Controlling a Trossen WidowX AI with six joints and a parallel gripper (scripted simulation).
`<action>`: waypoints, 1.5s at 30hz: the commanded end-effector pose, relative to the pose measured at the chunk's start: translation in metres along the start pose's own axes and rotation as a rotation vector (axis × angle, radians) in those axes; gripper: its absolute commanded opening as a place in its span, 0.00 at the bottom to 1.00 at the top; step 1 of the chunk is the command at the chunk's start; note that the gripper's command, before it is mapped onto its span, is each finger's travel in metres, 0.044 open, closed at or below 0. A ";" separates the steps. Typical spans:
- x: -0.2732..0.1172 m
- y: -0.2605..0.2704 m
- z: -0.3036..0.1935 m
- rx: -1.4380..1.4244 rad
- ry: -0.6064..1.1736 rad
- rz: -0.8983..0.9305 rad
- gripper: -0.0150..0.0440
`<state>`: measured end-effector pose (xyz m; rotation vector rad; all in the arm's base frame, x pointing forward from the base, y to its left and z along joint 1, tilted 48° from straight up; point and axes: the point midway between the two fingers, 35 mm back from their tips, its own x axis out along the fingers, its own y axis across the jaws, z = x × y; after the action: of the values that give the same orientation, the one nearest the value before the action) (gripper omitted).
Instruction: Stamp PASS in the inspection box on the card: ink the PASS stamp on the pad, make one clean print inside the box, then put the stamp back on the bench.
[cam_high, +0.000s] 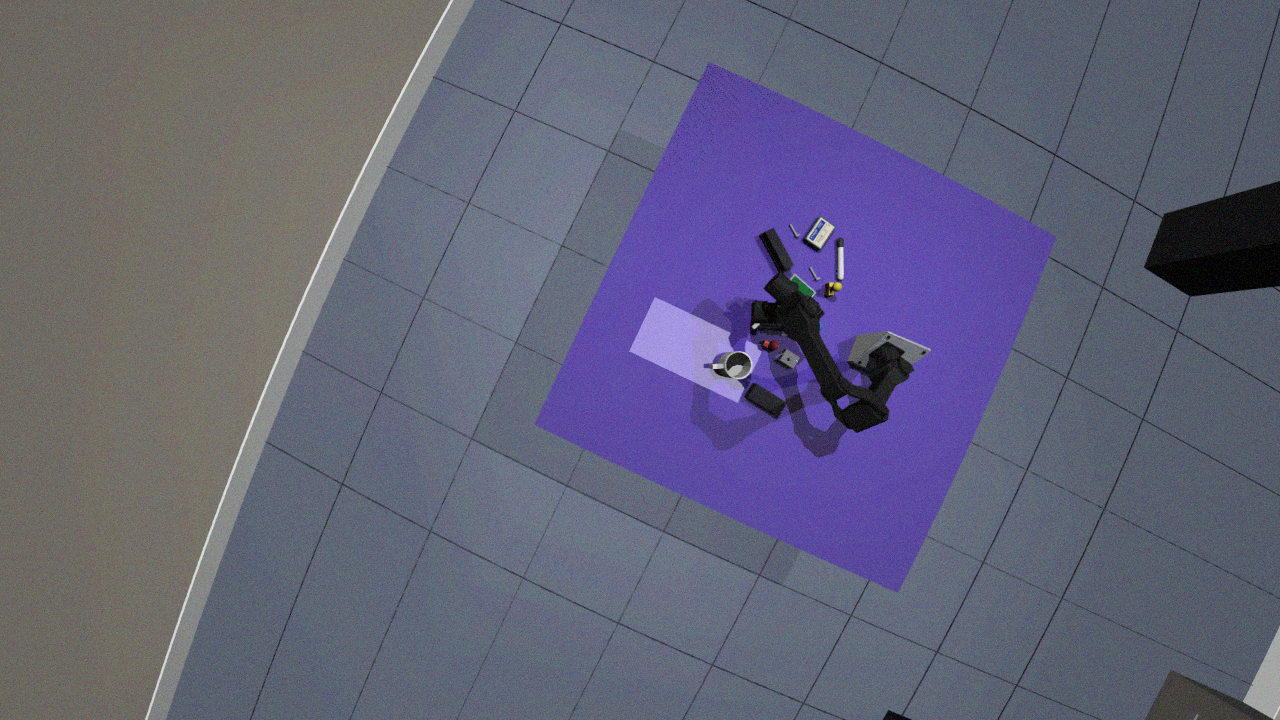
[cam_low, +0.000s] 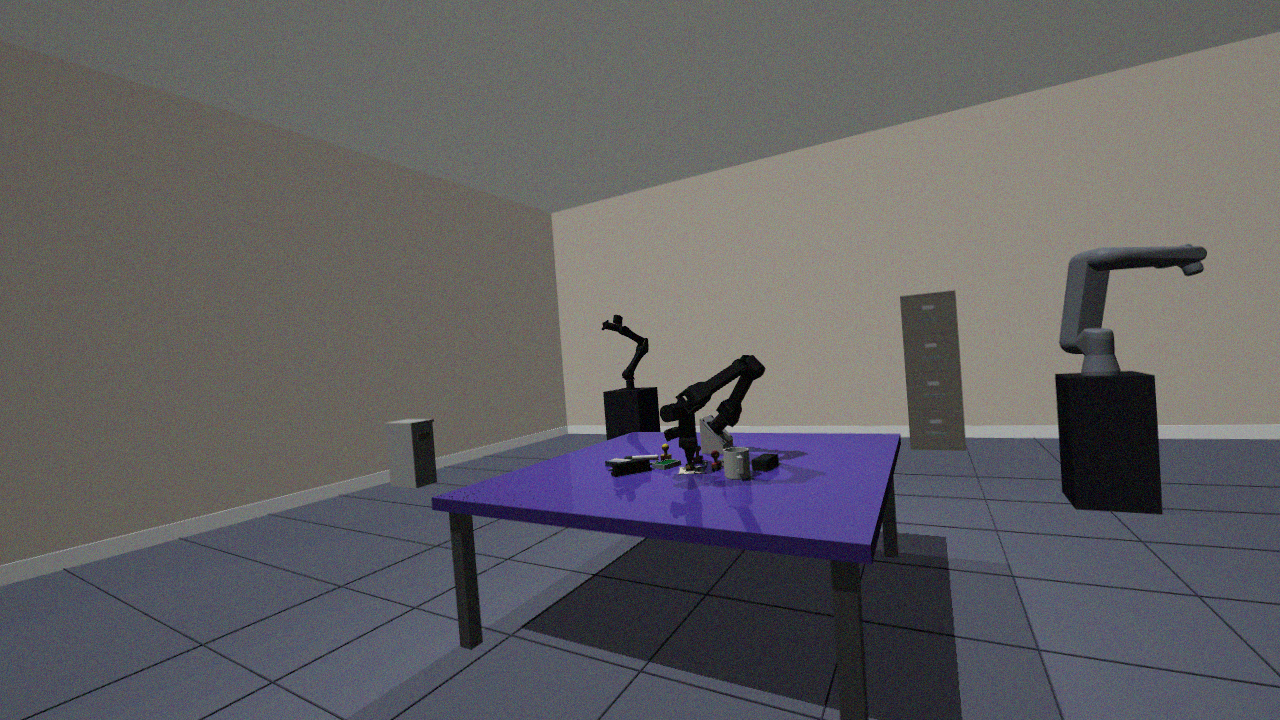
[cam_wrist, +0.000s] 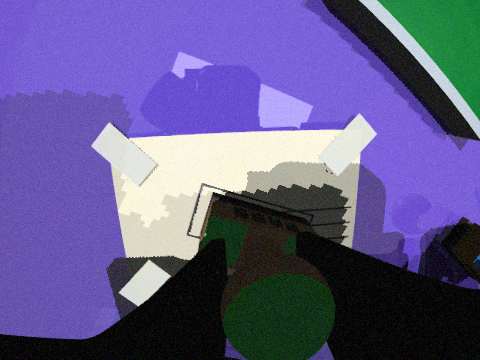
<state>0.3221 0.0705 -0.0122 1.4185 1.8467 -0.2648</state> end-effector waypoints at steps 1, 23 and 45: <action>-0.003 0.001 0.000 -0.005 -0.001 0.003 0.25; -0.024 0.002 0.001 -0.005 -0.003 0.002 0.25; -0.060 0.001 0.002 -0.004 -0.004 0.001 0.25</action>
<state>0.3265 0.0318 0.0229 1.4206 1.8497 -0.2659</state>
